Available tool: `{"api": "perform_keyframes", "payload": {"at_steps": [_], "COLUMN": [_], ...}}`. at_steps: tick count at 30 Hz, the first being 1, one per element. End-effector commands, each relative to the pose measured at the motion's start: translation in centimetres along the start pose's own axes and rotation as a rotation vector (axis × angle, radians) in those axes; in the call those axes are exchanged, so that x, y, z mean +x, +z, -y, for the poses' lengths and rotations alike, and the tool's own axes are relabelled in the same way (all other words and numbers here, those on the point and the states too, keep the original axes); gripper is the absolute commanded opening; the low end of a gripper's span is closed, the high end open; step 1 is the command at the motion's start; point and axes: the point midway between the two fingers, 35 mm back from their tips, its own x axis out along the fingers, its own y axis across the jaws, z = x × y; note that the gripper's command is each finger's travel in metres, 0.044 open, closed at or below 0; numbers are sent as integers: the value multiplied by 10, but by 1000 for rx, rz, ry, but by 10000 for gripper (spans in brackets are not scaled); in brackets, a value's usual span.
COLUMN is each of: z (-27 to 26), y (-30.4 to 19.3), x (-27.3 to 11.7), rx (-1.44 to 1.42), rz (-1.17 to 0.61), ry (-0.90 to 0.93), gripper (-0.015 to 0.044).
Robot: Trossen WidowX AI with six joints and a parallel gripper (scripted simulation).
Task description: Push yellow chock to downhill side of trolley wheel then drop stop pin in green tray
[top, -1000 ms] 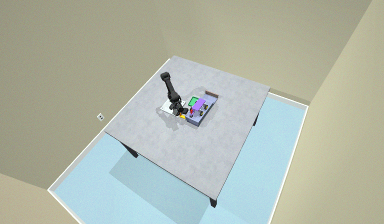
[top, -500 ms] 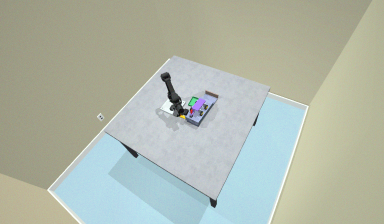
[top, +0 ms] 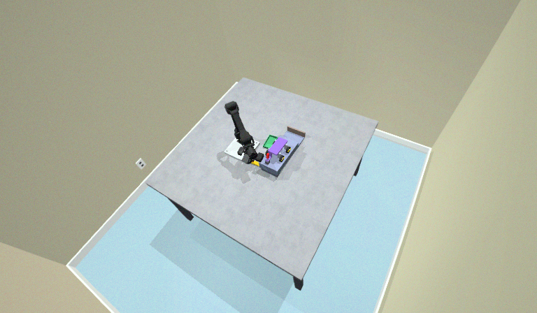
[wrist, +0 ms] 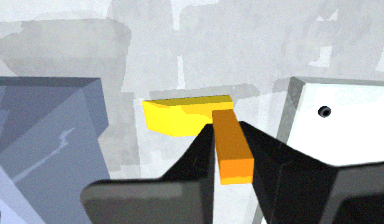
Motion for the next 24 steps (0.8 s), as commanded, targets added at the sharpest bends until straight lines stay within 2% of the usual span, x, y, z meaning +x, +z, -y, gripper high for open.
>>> {"api": "perform_keyframes", "payload": {"at_steps": [1, 4, 5, 24], "z": [0, 0, 0, 4], "y": [0, 0, 0, -5], "x": [-1, -1, -1, -65], "rx": [0, 0, 0, 3], "rz": [1, 1, 1, 1], "ry": [1, 1, 1, -4], "gripper": [45, 25, 0, 0]}}
